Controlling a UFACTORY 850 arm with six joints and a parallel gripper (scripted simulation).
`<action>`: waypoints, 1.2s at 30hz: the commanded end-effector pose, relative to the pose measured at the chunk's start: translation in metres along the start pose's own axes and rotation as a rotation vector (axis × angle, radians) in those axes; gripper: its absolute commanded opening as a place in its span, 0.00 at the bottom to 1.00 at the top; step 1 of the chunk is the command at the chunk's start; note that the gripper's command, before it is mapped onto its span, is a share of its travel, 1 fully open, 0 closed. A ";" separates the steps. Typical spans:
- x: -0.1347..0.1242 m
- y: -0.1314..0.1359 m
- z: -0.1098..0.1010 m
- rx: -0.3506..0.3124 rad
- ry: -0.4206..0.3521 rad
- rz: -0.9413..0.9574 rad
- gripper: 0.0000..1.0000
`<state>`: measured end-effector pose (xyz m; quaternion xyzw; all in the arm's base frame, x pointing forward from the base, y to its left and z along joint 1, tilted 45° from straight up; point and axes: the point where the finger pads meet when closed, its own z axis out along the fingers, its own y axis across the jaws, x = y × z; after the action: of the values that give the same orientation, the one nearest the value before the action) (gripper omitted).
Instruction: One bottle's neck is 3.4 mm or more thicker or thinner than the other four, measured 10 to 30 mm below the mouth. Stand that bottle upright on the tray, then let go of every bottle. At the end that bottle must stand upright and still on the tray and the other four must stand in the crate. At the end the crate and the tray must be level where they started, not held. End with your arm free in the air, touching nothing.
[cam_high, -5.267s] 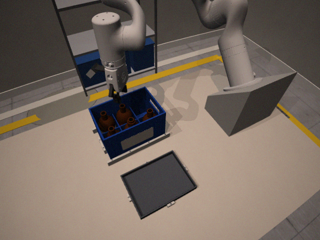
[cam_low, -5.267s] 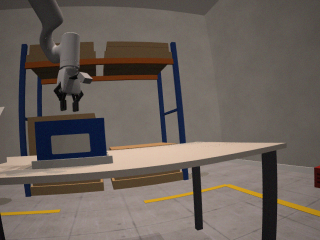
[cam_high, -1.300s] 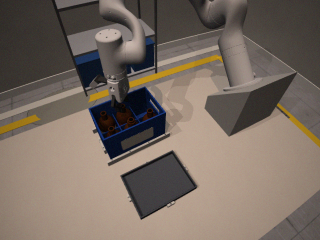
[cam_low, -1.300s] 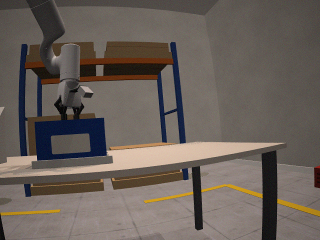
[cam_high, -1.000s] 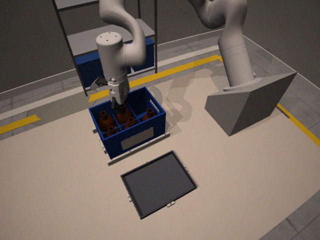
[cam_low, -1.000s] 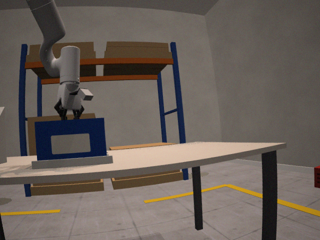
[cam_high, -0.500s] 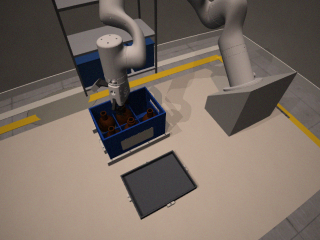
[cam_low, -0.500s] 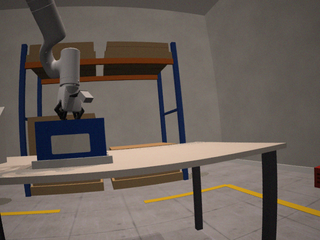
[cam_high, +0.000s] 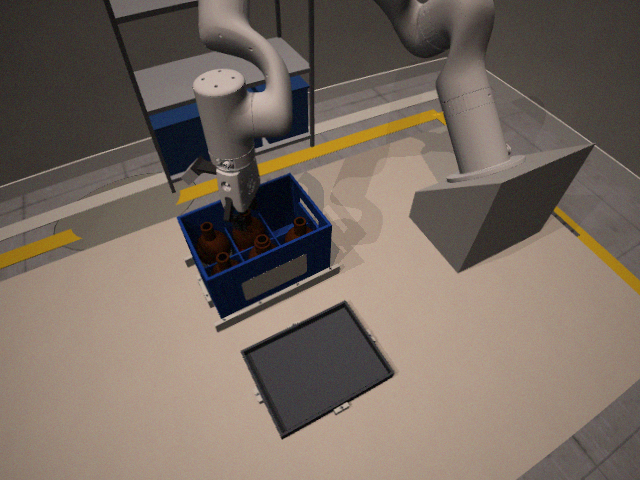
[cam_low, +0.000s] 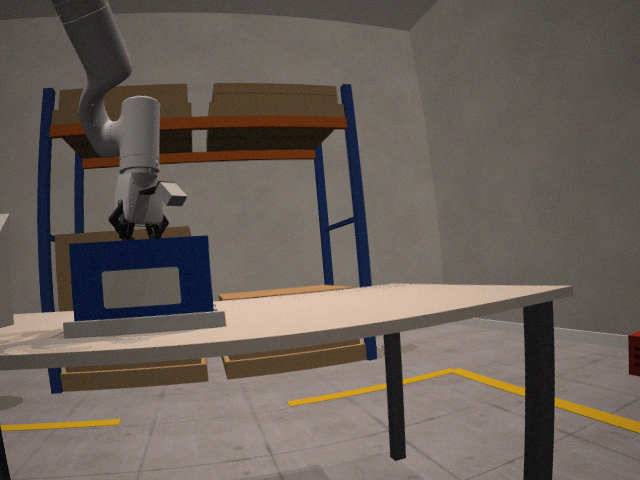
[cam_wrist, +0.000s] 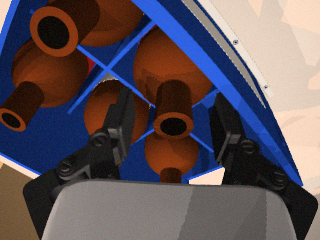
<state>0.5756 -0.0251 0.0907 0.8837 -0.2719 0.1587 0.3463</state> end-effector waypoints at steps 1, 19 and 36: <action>0.001 0.000 -0.001 0.001 0.001 0.001 0.65; 0.001 0.000 -0.001 0.001 0.001 0.001 0.00; 0.001 0.000 -0.001 0.001 0.001 0.001 0.00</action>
<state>0.5756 -0.0251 0.0907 0.8837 -0.2719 0.1587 0.3463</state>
